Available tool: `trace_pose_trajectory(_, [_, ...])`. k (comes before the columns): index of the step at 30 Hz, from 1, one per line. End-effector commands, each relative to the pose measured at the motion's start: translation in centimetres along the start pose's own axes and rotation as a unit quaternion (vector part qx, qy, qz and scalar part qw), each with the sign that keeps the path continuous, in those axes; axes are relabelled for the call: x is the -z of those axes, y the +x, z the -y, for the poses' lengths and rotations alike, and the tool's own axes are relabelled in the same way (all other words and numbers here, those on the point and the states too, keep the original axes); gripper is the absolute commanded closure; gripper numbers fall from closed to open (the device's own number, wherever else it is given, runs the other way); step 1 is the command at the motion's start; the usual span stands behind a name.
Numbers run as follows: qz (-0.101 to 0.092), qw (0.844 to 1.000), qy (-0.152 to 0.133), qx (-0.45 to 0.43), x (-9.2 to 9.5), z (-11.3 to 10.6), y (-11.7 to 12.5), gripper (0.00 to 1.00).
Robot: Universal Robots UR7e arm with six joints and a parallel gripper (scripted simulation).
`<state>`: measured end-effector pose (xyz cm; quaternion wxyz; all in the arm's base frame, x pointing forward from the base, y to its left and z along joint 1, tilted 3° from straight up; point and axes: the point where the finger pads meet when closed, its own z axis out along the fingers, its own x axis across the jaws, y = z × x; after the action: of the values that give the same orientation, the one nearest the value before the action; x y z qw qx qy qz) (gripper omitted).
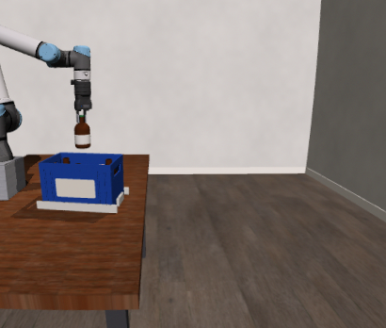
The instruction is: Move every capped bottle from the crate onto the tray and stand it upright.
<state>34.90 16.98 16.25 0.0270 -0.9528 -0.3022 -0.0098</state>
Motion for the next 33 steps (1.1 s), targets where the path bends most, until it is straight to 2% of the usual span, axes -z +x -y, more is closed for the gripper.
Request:
trace_pose_trajectory(1, [-0.001, 1.000, 0.000, 0.000, -0.5, 0.0, 0.0, 1.00])
trace_pose_trajectory(12, [-0.001, 1.000, -0.001, 0.000, -2.7, 0.0, 0.1, 1.00])
trace_pose_trajectory(15, [-0.001, 1.000, 0.000, 0.000, -2.4, 0.0, 0.1, 1.00])
trace_pose_trajectory(29, [-0.001, 1.000, -0.001, 0.000, -5.2, -0.1, 0.1, 1.00])
trace_pose_trajectory(33, [-0.001, 1.000, 0.000, 0.000, -5.0, 0.0, 0.1, 1.00])
